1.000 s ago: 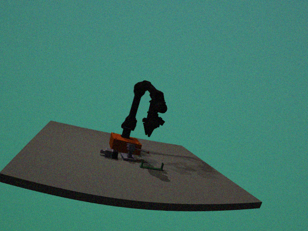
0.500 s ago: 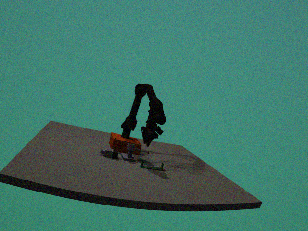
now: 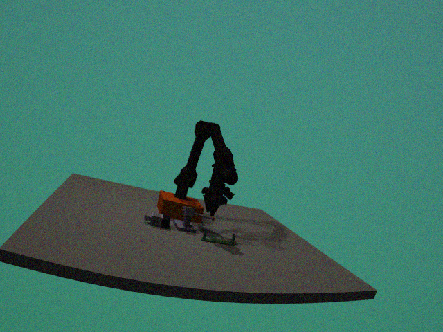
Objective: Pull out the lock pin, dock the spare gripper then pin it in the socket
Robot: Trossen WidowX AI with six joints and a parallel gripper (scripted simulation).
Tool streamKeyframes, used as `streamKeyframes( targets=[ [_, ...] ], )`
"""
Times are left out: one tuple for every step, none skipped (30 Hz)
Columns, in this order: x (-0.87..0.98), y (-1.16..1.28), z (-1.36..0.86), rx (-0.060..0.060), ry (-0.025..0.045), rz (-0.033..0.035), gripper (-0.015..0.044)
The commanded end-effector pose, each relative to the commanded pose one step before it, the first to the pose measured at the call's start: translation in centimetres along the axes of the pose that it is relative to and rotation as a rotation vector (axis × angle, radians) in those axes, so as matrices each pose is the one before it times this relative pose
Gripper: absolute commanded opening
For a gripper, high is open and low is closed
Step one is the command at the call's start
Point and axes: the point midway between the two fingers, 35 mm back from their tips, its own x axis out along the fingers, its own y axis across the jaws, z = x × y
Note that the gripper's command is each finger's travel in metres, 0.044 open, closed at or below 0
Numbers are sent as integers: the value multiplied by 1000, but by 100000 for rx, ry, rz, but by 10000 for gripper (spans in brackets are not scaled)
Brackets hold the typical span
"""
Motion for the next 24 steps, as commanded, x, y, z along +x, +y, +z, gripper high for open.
streamKeyframes(
  targets=[
    [875,148,57,391,-339,739,300],
    [165,4,0,0,0,1,300],
    [165,5,0,0,0,1,300],
    [165,6,-1,0,0,1,300],
    [164,7,-1,0,0,1,300],
    [164,8,-1,0,0,2,300],
    [164,9,-1,0,0,2,300],
    [163,10,-2,0,0,2,300],
    [163,11,-2,0,0,2,300],
    [163,12,-2,0,0,2,300],
    [162,14,-2,0,0,2,300],
    [162,15,-3,0,0,2,300],
    [162,16,-3,0,0,2,300],
    [161,17,-3,0,0,2,300],
    [161,18,-3,0,0,2,300],
    [161,19,-4,0,0,2,300],
    [160,20,-4,0,0,3,300],
    [160,21,-4,0,0,3,300],
    [160,22,-4,0,0,3,300],
    [159,23,-5,0,0,3,300],
    [159,24,-5,0,0,3,300],
    [158,25,-5,0,0,3,300],
    [126,21,-4,0,0,2,300],
    [76,13,-3,0,0,2,300]
  ],
)
